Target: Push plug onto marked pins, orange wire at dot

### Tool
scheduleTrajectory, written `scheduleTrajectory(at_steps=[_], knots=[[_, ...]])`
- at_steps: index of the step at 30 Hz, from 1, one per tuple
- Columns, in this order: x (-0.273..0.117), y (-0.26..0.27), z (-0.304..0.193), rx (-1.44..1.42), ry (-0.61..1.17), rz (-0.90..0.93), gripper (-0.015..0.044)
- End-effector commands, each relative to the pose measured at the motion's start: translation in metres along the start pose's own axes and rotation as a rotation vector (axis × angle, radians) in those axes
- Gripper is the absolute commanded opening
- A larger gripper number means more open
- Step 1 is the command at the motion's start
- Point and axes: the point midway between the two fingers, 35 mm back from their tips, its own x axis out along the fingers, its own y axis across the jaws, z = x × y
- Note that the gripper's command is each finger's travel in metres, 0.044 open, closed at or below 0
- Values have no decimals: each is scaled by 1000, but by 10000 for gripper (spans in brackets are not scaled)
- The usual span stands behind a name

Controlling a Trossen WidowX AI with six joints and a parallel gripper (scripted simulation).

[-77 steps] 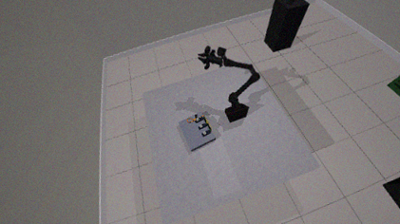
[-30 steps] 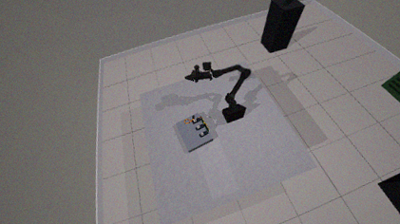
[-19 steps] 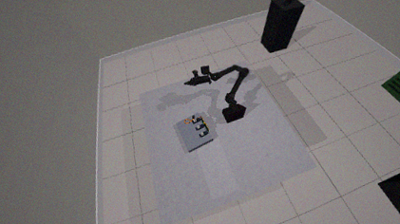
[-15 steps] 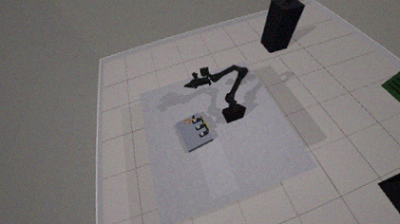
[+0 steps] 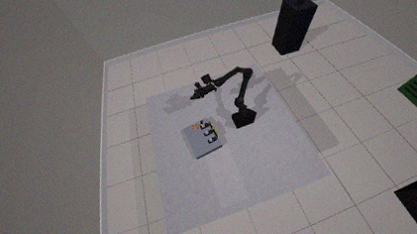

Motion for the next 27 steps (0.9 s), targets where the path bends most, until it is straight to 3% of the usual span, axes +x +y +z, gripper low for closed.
scheduleTrajectory(at_steps=[1, 15, 27], knots=[[13, -7, -12, 89, 66, -67, 115], [48, -40, -66, 392, 264, -389, 115], [63, -71, -115, 592, 326, -744, 115]])
